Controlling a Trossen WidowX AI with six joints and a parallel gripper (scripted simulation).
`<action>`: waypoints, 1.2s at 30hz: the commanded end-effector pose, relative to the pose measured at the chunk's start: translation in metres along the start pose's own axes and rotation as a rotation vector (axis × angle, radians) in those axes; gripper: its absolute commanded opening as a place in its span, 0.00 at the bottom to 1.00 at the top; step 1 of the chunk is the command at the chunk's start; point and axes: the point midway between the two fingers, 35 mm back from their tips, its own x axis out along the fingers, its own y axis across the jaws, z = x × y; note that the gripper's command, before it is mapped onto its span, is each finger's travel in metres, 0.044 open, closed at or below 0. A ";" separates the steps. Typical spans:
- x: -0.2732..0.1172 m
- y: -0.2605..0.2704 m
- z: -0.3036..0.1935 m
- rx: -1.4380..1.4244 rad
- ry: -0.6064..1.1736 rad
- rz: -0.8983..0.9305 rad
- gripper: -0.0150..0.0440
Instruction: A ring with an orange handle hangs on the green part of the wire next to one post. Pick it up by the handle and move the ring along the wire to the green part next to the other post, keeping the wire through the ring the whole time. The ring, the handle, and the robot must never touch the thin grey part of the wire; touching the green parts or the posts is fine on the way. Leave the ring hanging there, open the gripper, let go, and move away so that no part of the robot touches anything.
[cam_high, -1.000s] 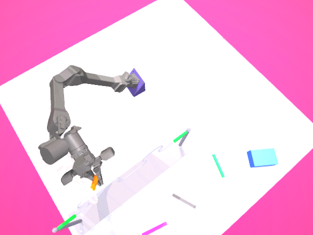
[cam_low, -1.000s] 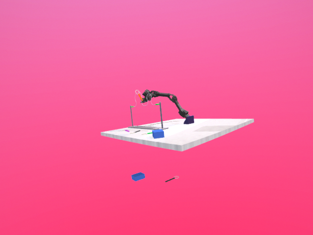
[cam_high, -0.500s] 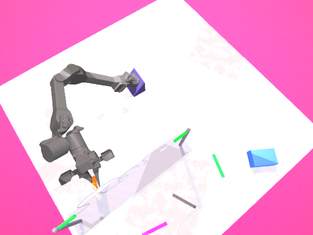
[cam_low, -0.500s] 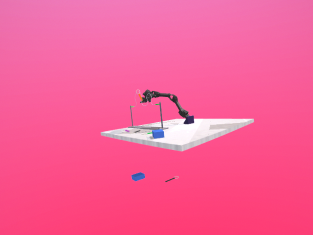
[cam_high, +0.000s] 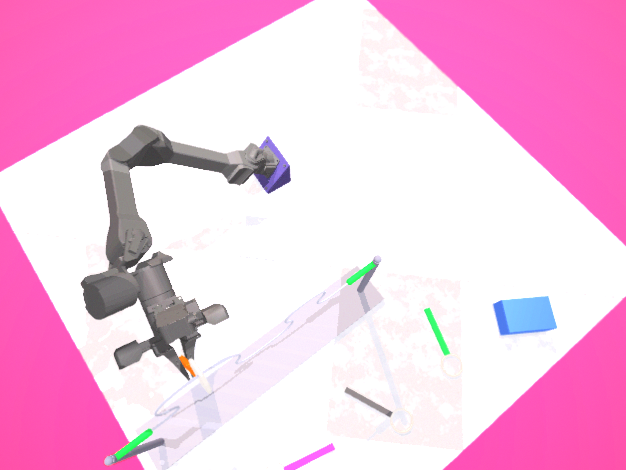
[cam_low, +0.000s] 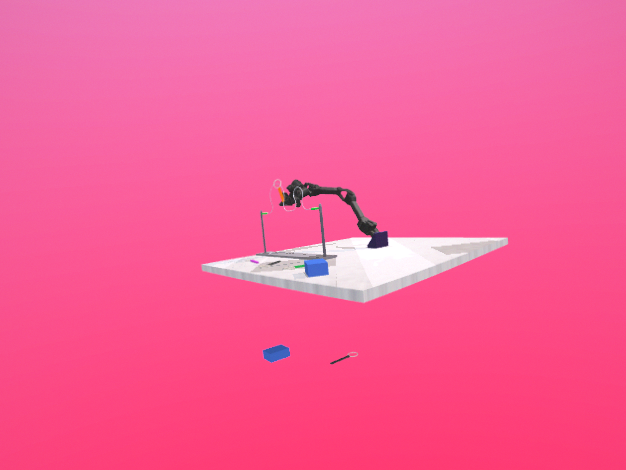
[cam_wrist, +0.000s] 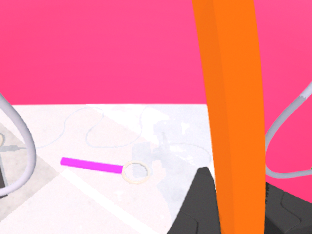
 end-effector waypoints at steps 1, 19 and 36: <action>-0.001 -0.004 0.000 -0.052 -0.005 -0.028 0.00; 0.000 -0.014 0.001 -0.272 -0.034 -0.128 0.00; -0.001 -0.024 0.005 -0.480 -0.061 -0.222 0.00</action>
